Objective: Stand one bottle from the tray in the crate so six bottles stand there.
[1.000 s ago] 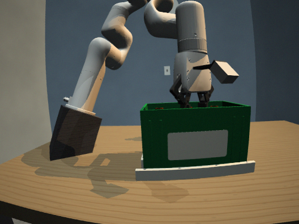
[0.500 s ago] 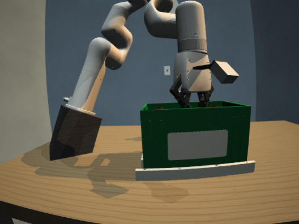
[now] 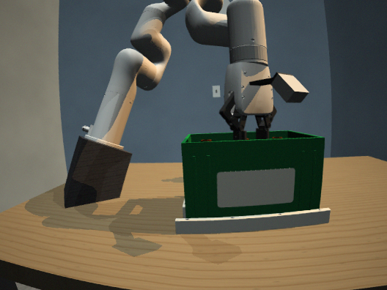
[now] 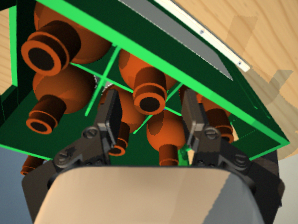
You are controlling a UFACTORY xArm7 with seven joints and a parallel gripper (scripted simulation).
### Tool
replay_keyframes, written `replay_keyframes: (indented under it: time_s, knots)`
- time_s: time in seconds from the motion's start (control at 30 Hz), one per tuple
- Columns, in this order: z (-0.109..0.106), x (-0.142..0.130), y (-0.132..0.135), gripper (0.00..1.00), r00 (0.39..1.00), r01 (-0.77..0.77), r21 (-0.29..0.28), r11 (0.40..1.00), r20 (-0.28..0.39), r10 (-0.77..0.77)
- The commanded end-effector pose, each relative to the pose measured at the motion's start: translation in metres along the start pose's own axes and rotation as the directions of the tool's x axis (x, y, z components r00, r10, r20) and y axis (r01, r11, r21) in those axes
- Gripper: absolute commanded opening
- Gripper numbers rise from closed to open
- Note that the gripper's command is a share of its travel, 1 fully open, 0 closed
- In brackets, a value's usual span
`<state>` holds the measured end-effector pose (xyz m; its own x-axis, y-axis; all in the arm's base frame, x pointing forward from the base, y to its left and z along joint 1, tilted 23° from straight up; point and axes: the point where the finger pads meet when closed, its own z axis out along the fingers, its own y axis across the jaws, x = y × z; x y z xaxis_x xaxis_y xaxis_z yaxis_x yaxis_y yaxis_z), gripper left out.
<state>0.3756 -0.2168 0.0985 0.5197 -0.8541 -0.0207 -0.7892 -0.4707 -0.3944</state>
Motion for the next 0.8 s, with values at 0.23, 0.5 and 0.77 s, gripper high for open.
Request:
replay_keyframes:
  time_s: [0.23,0.5,0.77]
  knots:
    - [-0.025,0.002,0.0,0.65,1.0,0.0,0.001,1.0,-0.004,0.0]
    - [-0.04,0.002,0.0,0.65,1.0,0.0,0.001,1.0,-0.005,0.0]
    - [-0.059,0.001,0.0,0.65,1.0,0.0,0.001,1.0,-0.004,0.0]
